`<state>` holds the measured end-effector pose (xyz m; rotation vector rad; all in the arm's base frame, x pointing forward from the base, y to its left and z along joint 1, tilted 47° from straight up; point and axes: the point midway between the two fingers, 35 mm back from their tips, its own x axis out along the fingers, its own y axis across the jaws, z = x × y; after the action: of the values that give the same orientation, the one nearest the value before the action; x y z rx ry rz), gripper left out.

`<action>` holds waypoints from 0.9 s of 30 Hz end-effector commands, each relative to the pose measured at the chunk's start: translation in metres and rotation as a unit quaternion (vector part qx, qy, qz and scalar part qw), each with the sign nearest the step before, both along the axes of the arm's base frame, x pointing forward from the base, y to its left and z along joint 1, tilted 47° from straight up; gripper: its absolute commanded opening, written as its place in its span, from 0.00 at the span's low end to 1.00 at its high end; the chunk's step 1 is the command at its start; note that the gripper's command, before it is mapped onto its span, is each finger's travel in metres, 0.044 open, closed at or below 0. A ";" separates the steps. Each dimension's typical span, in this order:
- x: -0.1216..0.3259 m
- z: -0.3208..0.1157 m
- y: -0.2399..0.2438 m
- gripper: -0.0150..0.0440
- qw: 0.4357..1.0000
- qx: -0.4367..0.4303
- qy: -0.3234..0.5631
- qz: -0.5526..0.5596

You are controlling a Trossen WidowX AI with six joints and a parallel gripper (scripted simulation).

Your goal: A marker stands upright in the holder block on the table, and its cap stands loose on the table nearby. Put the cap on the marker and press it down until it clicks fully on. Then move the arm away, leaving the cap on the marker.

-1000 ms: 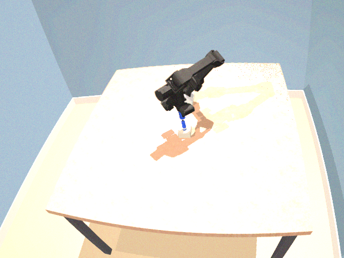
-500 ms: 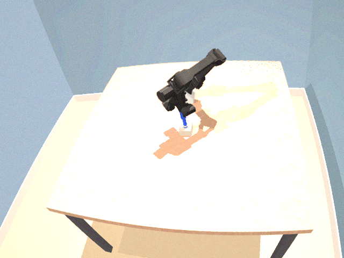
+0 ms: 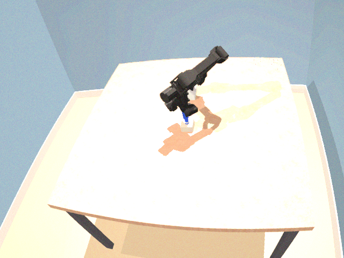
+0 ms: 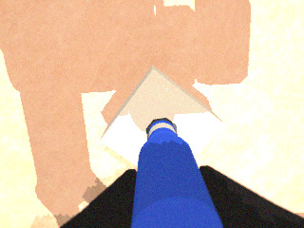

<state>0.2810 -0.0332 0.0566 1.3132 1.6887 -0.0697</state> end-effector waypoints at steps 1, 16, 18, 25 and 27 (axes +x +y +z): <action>0.000 -0.005 0.005 0.25 1.000 0.001 0.000 -0.004; 0.000 -0.013 0.014 0.25 1.000 0.002 0.000 -0.003; 0.000 -0.013 0.013 0.30 1.000 0.000 -0.001 -0.001; 0.000 -0.013 0.013 0.61 1.000 0.000 -0.001 -0.001; 0.000 -0.013 0.013 0.70 1.000 0.000 -0.001 -0.001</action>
<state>0.2807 -0.0198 0.0441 1.3149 1.6870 -0.0684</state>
